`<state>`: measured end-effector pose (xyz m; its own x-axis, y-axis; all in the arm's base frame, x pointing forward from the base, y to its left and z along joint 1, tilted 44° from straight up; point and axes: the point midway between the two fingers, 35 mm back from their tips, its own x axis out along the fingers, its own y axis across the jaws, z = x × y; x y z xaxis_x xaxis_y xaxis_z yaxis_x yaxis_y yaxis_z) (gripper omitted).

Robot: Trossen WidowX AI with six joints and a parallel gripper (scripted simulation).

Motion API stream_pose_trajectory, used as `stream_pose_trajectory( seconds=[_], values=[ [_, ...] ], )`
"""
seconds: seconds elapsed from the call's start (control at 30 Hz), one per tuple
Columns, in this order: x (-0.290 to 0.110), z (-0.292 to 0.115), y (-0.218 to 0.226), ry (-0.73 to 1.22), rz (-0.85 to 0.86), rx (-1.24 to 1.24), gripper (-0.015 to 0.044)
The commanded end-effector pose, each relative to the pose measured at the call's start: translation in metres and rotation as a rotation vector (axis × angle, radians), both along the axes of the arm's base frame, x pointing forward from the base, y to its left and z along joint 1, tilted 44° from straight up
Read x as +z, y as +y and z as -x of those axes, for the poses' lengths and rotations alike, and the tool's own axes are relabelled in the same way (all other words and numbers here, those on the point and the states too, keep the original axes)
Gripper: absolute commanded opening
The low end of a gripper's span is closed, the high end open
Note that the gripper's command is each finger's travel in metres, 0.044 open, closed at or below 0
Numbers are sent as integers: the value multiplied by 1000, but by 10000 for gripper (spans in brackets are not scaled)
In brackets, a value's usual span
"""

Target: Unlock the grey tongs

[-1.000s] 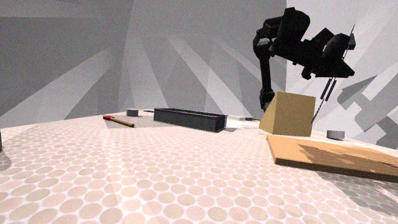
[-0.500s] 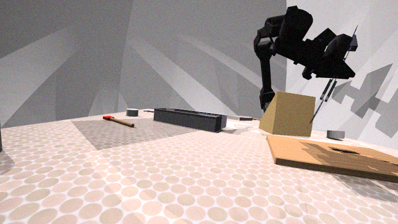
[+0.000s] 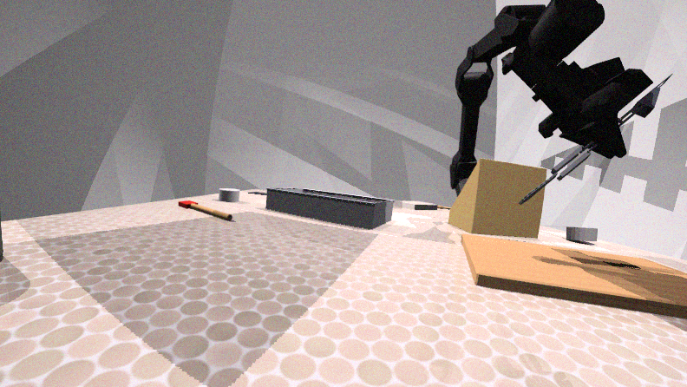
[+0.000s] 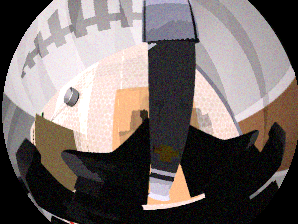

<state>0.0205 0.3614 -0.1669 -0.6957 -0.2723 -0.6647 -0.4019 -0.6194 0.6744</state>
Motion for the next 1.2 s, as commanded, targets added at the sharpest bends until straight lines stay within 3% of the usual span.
stream_pose_trajectory(
  seconds=[0.0, 0.83, 1.17],
  values=[
    [-3, 3, 0, -59, 41, 59, -150],
    [-6, 13, -4, -516, 258, 503, -150],
    [-6, 13, -5, -529, 262, 515, -150]
  ],
)
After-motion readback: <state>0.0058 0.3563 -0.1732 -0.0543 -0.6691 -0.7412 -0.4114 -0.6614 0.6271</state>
